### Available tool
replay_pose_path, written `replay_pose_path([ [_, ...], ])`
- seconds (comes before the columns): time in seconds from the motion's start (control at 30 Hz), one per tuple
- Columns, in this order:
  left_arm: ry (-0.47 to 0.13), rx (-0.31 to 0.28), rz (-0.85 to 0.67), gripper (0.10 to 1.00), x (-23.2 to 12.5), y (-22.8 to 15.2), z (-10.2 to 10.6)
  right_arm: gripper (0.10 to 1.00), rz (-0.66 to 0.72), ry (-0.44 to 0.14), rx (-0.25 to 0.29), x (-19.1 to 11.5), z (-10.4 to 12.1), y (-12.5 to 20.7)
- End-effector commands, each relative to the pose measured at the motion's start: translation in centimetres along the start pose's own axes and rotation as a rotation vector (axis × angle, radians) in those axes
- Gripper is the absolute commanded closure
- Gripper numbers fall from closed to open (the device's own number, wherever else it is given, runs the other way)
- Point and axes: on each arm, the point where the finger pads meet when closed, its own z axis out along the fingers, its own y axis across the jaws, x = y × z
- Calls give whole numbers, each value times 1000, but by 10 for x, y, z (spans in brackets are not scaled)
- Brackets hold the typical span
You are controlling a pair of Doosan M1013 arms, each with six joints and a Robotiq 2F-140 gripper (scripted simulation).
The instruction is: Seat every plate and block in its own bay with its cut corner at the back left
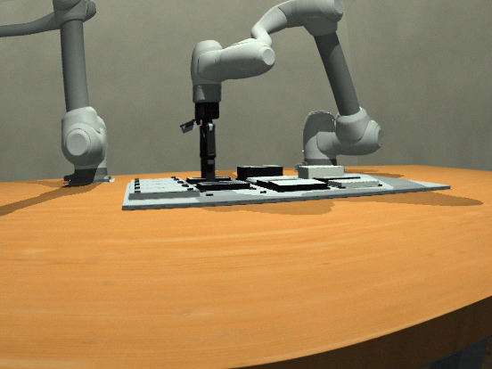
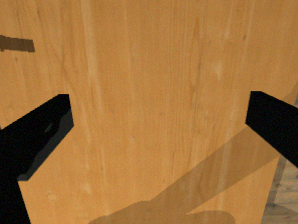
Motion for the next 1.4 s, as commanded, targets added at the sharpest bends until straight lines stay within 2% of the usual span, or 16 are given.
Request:
replay_pose_path([
  [0.0, 1, 1, 0, 507, 0, 0, -1, 98, 0, 1, 0, 0, -1, 0],
  [0.9, 1, 1, 0, 523, 0, 0, -1, 98, 0, 1, 0, 0, -1, 0],
  [0.93, 1, 1, 0, 999, 0, 0, -1, 98, 0, 1, 0, 0, -1, 0],
  [1.37, 1, 1, 0, 999, 0, 0, -1, 98, 0, 1, 0, 0, -1, 0],
])
